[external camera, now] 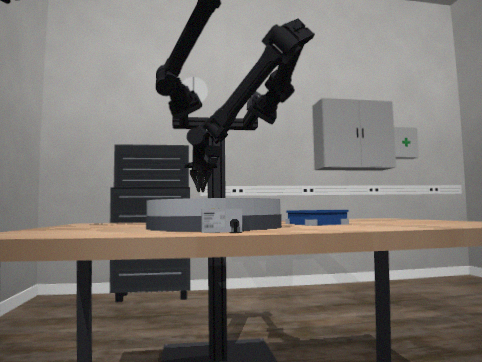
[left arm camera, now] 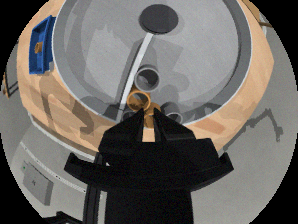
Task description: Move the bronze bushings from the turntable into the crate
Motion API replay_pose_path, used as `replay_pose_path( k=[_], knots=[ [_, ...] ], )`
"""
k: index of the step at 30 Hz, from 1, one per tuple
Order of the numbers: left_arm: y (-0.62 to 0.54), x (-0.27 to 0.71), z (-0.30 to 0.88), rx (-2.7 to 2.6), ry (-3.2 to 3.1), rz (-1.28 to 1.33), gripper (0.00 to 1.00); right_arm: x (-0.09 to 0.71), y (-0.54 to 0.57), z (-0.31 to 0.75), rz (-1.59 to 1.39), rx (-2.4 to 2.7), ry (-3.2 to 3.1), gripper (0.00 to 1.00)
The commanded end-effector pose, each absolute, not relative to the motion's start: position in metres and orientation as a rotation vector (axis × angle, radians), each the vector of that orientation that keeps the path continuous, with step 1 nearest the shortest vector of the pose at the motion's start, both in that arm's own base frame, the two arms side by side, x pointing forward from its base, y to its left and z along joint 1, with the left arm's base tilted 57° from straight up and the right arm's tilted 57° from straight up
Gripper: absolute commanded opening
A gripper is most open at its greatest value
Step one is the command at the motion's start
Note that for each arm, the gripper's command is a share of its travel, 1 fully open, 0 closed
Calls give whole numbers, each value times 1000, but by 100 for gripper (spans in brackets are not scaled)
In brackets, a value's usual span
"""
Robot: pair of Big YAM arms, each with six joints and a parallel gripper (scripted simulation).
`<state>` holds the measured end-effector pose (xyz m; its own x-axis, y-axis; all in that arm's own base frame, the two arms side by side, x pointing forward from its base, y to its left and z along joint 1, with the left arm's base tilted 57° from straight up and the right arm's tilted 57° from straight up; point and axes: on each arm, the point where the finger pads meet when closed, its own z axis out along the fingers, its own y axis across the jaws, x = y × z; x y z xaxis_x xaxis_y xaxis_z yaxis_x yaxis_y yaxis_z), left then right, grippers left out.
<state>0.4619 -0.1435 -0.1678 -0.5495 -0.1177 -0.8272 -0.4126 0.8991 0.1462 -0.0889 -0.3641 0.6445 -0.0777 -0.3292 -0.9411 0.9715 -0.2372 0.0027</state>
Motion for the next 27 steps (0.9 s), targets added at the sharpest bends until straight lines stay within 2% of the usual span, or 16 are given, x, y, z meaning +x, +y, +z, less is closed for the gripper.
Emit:
replay_pose_path(
  k=[1,27],
  knots=[
    [-137,454,-175,-380,2148,424,15,-92,-348,675,-1589,1055,814,100],
    [-134,450,-177,-379,2151,427,15,-92,-348,675,-1589,1055,814,100]
  ],
)
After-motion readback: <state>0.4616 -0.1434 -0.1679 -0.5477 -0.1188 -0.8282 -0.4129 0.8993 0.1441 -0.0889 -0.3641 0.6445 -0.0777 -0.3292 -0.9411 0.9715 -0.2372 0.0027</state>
